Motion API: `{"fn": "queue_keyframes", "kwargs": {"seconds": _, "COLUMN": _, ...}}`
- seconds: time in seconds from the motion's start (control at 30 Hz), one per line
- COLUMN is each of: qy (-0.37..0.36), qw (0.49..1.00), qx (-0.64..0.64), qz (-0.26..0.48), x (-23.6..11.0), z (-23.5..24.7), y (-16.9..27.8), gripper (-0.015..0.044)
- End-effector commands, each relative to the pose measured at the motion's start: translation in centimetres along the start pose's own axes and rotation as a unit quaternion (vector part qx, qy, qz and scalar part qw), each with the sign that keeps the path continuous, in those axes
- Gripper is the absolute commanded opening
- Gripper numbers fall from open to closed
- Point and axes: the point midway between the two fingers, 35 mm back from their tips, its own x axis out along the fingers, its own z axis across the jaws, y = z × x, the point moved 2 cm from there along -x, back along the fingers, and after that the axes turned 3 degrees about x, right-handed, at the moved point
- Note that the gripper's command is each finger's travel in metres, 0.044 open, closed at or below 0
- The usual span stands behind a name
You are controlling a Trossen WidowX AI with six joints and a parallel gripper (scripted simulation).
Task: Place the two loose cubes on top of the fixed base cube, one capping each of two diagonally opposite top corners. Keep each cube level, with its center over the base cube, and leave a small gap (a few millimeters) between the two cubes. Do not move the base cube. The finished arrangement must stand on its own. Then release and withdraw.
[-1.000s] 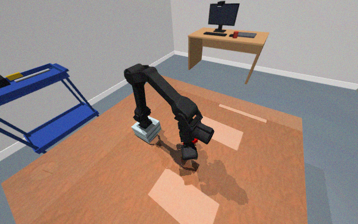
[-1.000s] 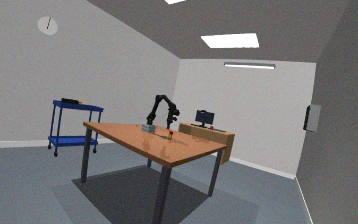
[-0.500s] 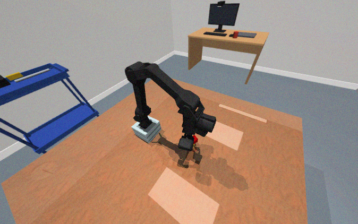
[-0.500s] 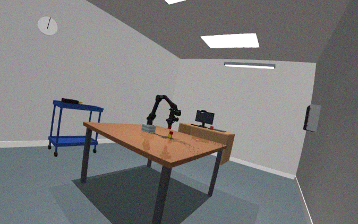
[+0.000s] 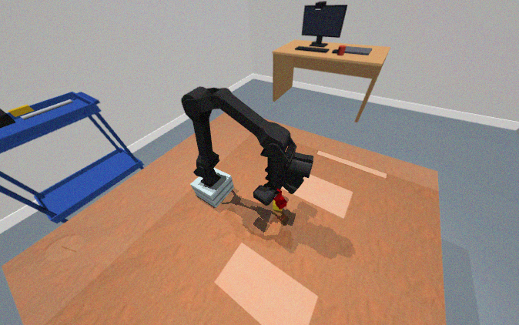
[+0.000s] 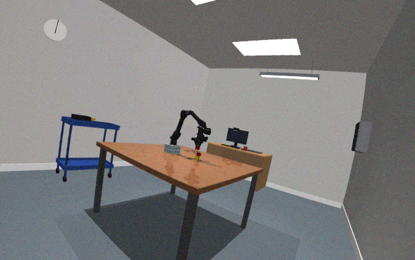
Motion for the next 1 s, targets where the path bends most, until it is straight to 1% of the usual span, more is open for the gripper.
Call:
{"fn": "queue_keyframes", "kwargs": {"seconds": 0.0, "qy": -0.003, "qw": 0.999, "qx": 0.053, "qz": -0.001, "x": 0.0, "z": 1.0, "y": 0.7, "gripper": 0.0105}}
{"fn": "queue_keyframes", "kwargs": {"seconds": 0.3, "qy": -0.003, "qw": 0.987, "qx": 0.163, "qz": 0.000, "x": 0.1, "z": 2.7, "y": 2.0, "gripper": 0.0105}}
{"fn": "queue_keyframes", "kwargs": {"seconds": 0.5, "qy": -0.004, "qw": 0.986, "qx": 0.166, "qz": 0.001, "x": 0.3, "z": 2.8, "y": 2.1, "gripper": 0.0105}}
{"fn": "queue_keyframes", "kwargs": {"seconds": 0.8, "qy": -0.009, "qw": 0.983, "qx": 0.184, "qz": 0.007, "x": 3.0, "z": 2.6, "y": 2.1, "gripper": 0.0105}}
{"fn": "queue_keyframes", "kwargs": {"seconds": 0.97, "qy": -0.009, "qw": 0.983, "qx": 0.185, "qz": 0.008, "x": 3.2, "z": 2.6, "y": 2.1, "gripper": 0.0105}}
